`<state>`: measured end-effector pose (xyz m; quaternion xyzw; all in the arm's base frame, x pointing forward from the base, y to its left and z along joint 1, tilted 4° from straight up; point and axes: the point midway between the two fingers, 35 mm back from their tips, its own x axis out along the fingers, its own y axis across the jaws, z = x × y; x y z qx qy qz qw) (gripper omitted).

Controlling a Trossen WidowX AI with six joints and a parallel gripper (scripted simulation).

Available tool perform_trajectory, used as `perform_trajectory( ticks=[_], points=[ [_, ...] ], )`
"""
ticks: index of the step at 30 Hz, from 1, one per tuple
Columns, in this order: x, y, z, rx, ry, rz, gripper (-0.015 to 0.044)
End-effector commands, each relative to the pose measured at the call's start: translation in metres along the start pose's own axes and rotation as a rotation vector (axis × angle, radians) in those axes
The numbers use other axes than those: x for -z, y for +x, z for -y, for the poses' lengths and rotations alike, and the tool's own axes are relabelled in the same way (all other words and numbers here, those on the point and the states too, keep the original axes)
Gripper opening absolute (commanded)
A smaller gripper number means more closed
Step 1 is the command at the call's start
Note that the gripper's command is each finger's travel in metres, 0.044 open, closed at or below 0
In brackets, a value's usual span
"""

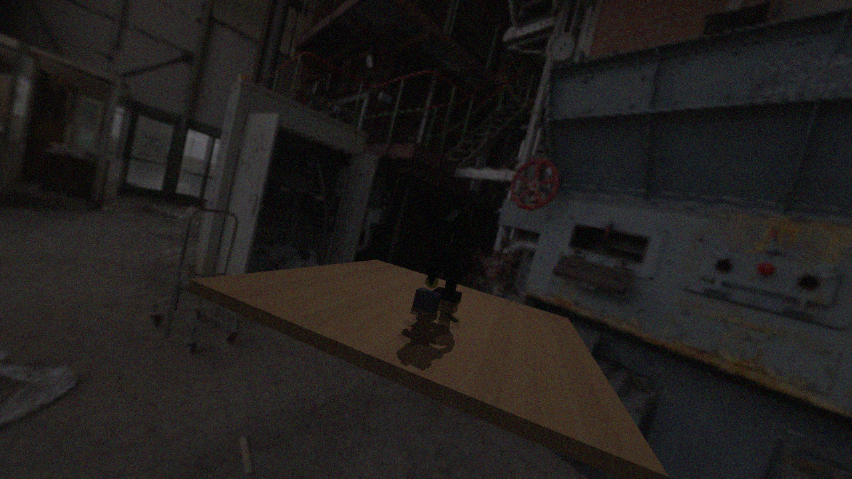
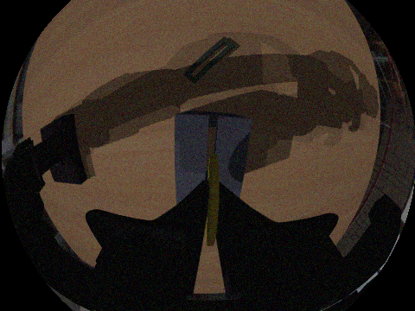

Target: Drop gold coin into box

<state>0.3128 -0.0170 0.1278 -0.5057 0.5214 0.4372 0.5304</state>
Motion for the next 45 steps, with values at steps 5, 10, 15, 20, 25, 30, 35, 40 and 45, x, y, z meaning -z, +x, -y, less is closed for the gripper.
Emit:
perform_trajectory(
  ticks=[5, 10, 15, 20, 25, 30, 35, 40, 45],
  points=[
    [-0.0001, 0.0044, -0.0005, -0.004, -0.007, 0.0, 0.0],
    [-0.0001, 0.0056, -0.0001, -0.004, -0.006, -0.001, 0.0],
    [-0.0001, 0.0064, 0.0, -0.004, -0.004, -0.001, 0.0],
    [-0.0001, 0.0071, 0.0001, -0.004, -0.004, -0.001, 0.0],
    [-0.0001, 0.0077, 0.0001, -0.004, -0.003, -0.001, 0.0],
    [-0.0001, 0.0086, 0.0, -0.004, -0.003, -0.001, 0.0],
    [-0.0001, 0.0092, 0.0, -0.004, -0.002, -0.001, 0.0],
    [-0.0001, 0.0098, 0.0, -0.004, -0.002, -0.001, 0.0],
    [-0.0001, 0.0107, 0.0, -0.004, -0.002, -0.001, 0.0]
  ],
)
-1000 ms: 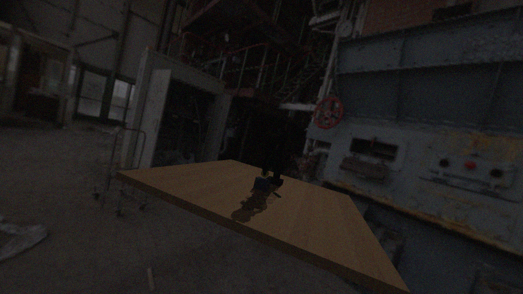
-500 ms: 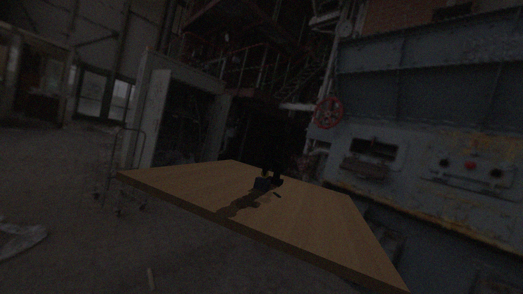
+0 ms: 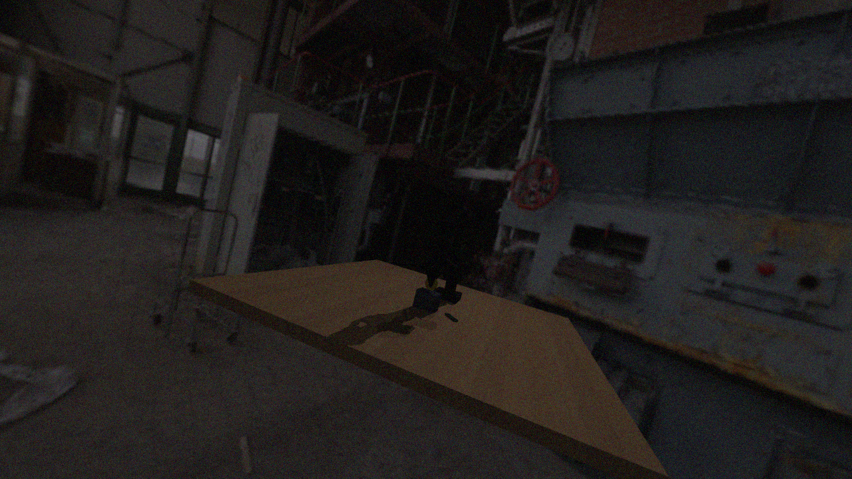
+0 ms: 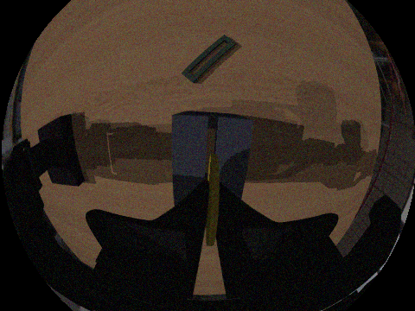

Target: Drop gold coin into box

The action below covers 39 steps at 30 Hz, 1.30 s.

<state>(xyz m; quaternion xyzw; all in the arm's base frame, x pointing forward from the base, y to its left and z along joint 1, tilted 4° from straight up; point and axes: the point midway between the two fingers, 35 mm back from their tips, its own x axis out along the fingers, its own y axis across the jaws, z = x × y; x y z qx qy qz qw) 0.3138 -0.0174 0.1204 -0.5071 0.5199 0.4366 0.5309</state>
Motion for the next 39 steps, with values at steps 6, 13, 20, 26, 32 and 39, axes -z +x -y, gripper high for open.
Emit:
perform_trajectory(
  ticks=[6, 13, 20, 26, 32, 39],
  points=[
    [0.0, 0.004, -0.0004, -0.008, -0.001, -0.001, 0.0],
    [0.0, 0.0049, -0.0004, -0.008, -0.001, -0.001, 0.0],
    [0.0, 0.006, -0.0004, -0.008, -0.002, -0.001, 0.0],
    [0.0, 0.0033, 0.0, 0.0, 0.001, 0.0, 0.0079],
    [0.0, 0.0033, 0.0, 0.0, 0.001, 0.0, 0.0161],
    [0.0, 0.0026, 0.0, 0.0, 0.001, 0.0, 0.0187]
  ],
)
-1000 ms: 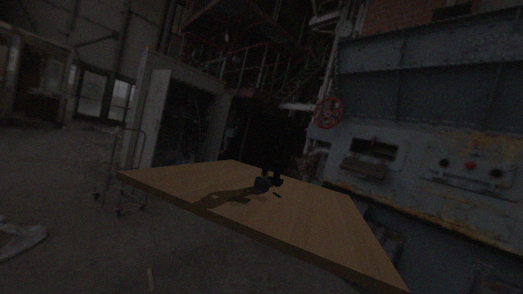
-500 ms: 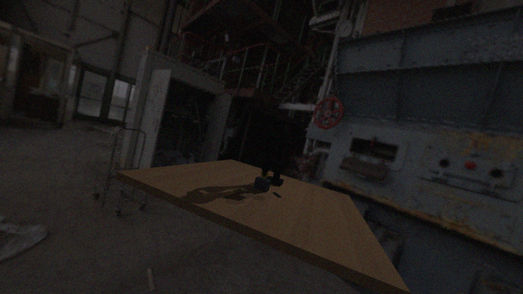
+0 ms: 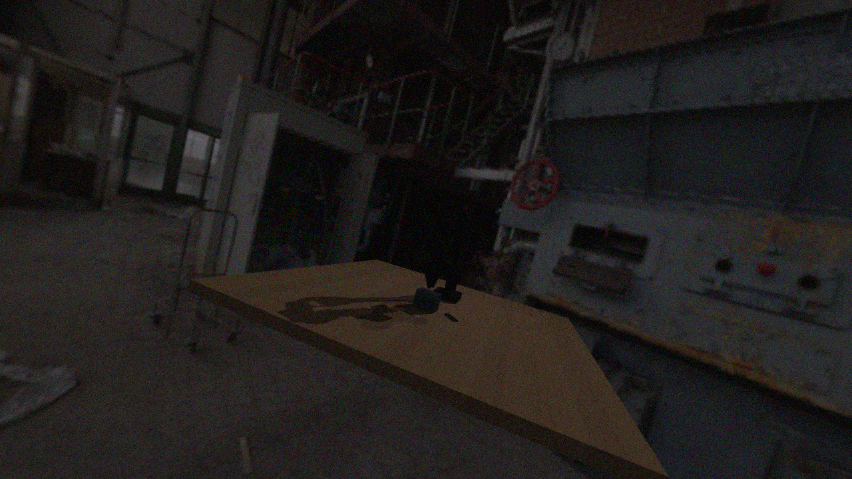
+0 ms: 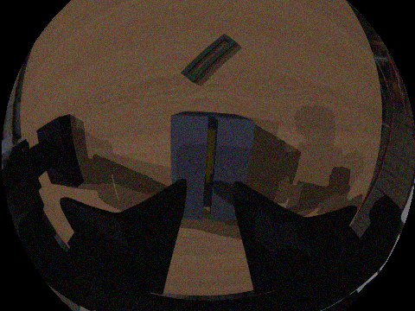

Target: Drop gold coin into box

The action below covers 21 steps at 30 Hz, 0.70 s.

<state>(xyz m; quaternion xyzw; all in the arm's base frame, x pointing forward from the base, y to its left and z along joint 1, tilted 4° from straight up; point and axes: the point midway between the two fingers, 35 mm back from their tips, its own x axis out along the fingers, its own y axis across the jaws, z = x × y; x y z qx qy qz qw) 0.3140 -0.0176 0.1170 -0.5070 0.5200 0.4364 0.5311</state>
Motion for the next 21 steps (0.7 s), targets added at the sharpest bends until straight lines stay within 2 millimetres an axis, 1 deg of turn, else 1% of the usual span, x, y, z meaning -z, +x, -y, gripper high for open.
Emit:
perform_trajectory(
  ticks=[1, 4, 8, 10, 12, 13, 21],
  points=[
    [0.0, -0.003, 0.0, 0.0, 0.0, 0.0, 0.0213],
    [0.0, -0.015, 0.0, 0.0, 0.0, 0.0, 0.0292],
    [0.0, -0.02, 0.0, 0.0, 0.0, 0.0, 0.0397],
    [0.0, -0.034, 0.0, -0.002, -0.001, 0.0, 0.044],
    [0.0, -0.054, -0.002, -0.004, -0.002, 0.0, 0.044],
    [0.0, -0.059, -0.003, -0.005, -0.002, 0.0, 0.044],
    [0.0, -0.061, -0.003, -0.005, -0.002, 0.0, 0.044]
  ],
)
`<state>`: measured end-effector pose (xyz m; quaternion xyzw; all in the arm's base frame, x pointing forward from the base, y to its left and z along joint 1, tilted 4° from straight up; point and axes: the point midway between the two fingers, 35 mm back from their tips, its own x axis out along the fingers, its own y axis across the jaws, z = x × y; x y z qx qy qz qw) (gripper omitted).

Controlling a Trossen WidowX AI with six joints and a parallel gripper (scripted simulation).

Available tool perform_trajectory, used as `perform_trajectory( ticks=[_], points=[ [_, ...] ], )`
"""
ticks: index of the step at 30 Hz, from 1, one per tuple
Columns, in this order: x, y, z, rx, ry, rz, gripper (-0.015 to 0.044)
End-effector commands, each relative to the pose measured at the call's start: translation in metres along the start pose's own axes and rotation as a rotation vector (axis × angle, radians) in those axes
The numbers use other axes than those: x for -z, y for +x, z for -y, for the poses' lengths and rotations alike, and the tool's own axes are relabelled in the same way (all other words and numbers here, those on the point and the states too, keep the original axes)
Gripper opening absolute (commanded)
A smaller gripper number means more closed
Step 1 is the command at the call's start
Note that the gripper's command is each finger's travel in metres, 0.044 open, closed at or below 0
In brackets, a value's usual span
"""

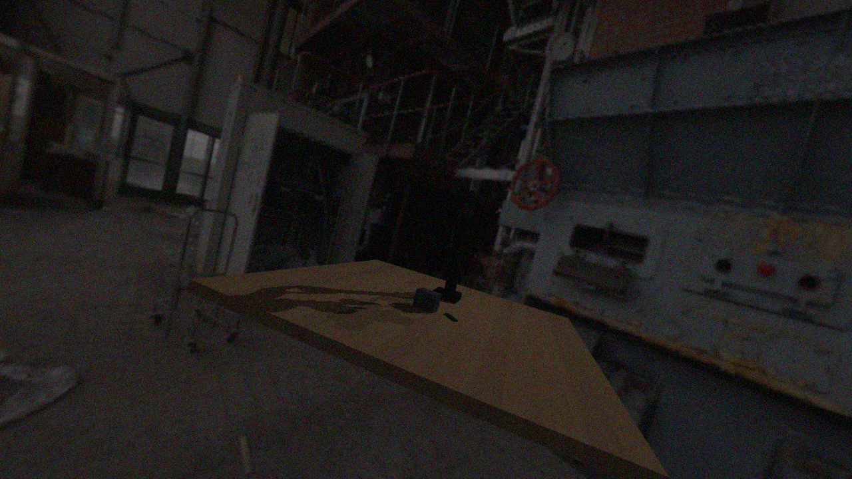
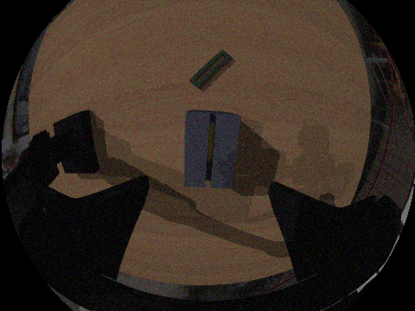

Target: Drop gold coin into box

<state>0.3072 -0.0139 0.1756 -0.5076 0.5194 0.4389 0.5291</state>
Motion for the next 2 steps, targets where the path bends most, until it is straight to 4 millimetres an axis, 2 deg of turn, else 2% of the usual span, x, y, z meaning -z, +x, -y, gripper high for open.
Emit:
perform_trajectory(
  ticks=[1, 2],
  points=[
    [0.0, -0.0022, -0.001, -0.002, 0.003, 0.0, 0.044],
    [0.0, -0.0022, -0.001, -0.002, 0.003, 0.0, 0.044]
  ],
)
